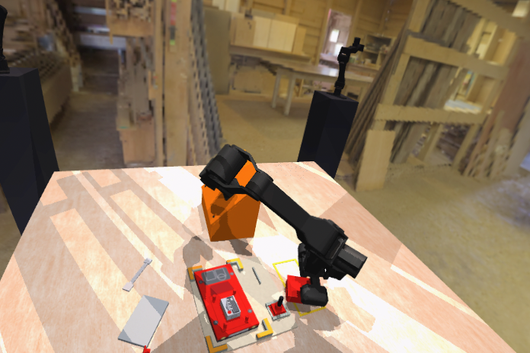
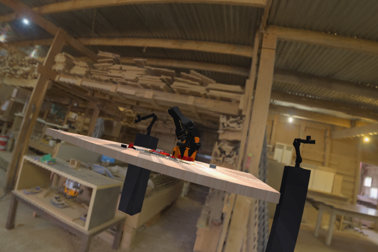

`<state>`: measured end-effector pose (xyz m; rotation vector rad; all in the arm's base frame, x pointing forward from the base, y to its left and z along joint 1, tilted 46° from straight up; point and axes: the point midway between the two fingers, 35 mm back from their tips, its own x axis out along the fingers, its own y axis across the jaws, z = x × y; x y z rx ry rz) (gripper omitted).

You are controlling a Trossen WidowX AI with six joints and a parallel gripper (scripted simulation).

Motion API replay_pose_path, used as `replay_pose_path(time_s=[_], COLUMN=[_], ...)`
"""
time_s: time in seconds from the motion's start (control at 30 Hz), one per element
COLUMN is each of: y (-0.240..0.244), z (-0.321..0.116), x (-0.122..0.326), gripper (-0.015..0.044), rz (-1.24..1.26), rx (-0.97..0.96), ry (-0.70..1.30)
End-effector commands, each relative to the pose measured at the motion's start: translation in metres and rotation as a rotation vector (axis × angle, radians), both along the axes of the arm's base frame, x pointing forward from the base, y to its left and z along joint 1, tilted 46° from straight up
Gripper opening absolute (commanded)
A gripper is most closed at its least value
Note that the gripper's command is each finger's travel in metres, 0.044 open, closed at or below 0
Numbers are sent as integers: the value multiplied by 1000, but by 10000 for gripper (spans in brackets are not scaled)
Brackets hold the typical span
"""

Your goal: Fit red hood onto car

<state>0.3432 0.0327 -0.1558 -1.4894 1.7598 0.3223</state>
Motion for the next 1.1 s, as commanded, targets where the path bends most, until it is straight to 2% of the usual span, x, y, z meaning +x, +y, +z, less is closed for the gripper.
replay_pose_path(time_s=[0.0,0.8,1.07], y=[13,57,47], z=[10,52,57], x=[3,2,4], gripper=[0,0,0], rz=[3,3,-29], rx=[9,13,9], ry=[-15,-14,-38])
